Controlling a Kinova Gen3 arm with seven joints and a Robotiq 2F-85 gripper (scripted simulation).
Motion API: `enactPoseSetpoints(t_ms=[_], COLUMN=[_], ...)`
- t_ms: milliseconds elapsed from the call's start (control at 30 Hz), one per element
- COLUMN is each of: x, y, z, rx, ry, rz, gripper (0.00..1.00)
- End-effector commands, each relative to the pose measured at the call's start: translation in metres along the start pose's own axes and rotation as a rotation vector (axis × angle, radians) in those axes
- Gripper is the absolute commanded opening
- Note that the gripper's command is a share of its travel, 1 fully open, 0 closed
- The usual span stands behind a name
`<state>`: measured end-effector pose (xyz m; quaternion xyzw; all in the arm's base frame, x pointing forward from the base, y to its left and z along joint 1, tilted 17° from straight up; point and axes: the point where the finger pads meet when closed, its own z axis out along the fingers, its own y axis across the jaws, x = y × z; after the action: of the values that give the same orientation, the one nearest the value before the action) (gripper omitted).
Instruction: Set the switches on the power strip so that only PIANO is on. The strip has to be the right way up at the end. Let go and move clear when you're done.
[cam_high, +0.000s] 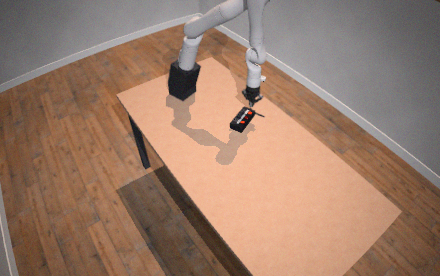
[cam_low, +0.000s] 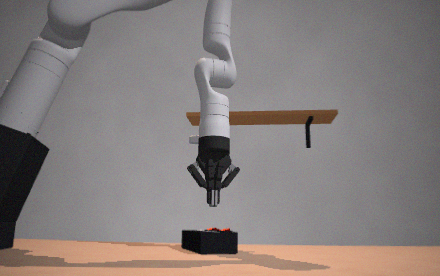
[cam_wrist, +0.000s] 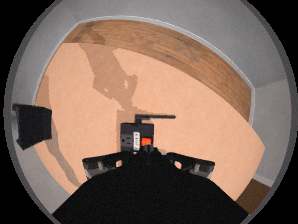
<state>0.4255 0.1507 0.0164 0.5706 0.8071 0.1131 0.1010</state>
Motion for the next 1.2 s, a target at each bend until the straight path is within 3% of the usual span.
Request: enactPoseSetpoints(t_ms=[0, 700, 1167], x=[0.000, 0.000, 0.000], y=[0.001, 0.001, 0.002], z=[0.000, 0.009, 0.027], rx=[-0.001, 0.001, 0.001], ry=[0.000, 0.000, 0.000], rz=[0.001, 0.001, 0.001], gripper=[0.00, 0.00, 0.00])
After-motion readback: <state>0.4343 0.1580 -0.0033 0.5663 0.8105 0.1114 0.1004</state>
